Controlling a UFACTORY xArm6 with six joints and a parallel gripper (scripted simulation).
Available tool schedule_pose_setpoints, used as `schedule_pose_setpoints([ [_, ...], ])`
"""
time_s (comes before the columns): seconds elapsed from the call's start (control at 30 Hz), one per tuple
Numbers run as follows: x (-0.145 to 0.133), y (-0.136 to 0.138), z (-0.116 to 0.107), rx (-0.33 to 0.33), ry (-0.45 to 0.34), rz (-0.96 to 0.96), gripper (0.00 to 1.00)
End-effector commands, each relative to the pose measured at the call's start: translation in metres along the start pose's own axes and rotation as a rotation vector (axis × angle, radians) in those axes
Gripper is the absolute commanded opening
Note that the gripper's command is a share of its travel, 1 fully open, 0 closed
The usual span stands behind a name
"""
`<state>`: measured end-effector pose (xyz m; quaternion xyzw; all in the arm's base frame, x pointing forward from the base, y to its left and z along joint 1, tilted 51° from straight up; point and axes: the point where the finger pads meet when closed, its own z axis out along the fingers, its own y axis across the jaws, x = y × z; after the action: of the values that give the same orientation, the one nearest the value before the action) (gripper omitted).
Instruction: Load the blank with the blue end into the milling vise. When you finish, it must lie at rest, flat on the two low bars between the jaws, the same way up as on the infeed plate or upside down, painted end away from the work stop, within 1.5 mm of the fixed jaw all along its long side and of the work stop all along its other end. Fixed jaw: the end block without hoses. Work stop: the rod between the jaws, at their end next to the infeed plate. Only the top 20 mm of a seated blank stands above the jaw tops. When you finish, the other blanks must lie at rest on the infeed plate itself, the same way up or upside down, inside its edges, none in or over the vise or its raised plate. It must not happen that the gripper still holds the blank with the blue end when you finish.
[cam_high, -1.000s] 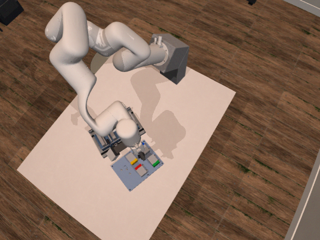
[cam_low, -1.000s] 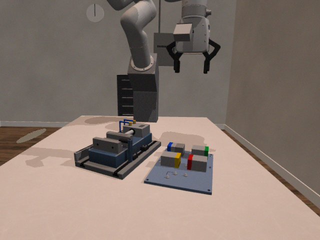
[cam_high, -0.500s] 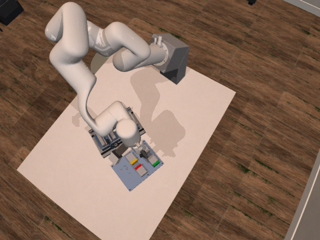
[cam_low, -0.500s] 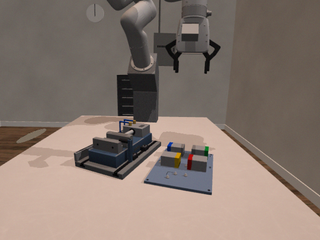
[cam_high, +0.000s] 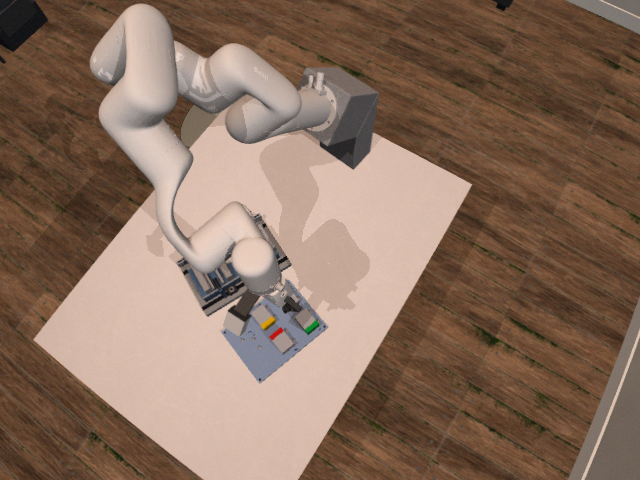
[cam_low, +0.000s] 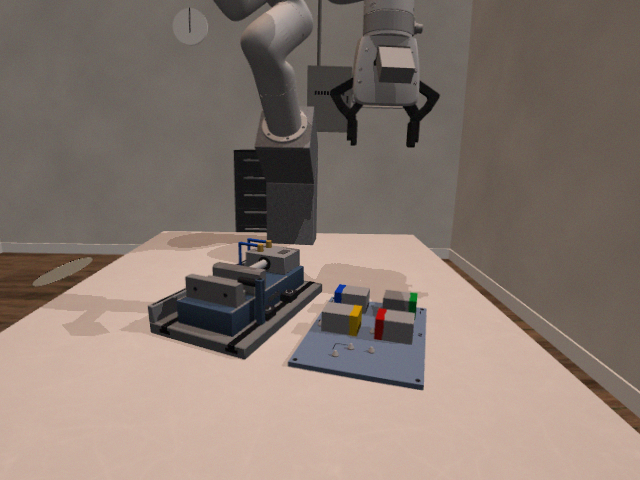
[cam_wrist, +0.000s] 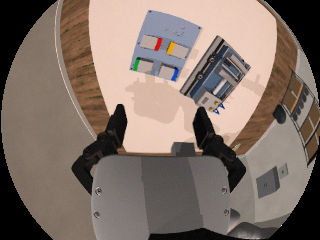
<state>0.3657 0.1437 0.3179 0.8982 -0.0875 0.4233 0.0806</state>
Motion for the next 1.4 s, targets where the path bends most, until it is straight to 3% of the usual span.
schedule_pose_setpoints([
  [0.0, 0.0009, -0.0004, -0.0008, 0.003, 0.001, -0.087, 1.0],
  [0.17, 0.0009, -0.0004, -0.0008, 0.003, 0.0, -0.202, 1.0],
  [0.97, 0.0009, -0.0004, -0.0008, 0.003, -0.001, -0.326, 1.0],
  [1.37, 0.001, -0.0004, -0.0008, 0.003, 0.0, -0.555, 1.0],
])
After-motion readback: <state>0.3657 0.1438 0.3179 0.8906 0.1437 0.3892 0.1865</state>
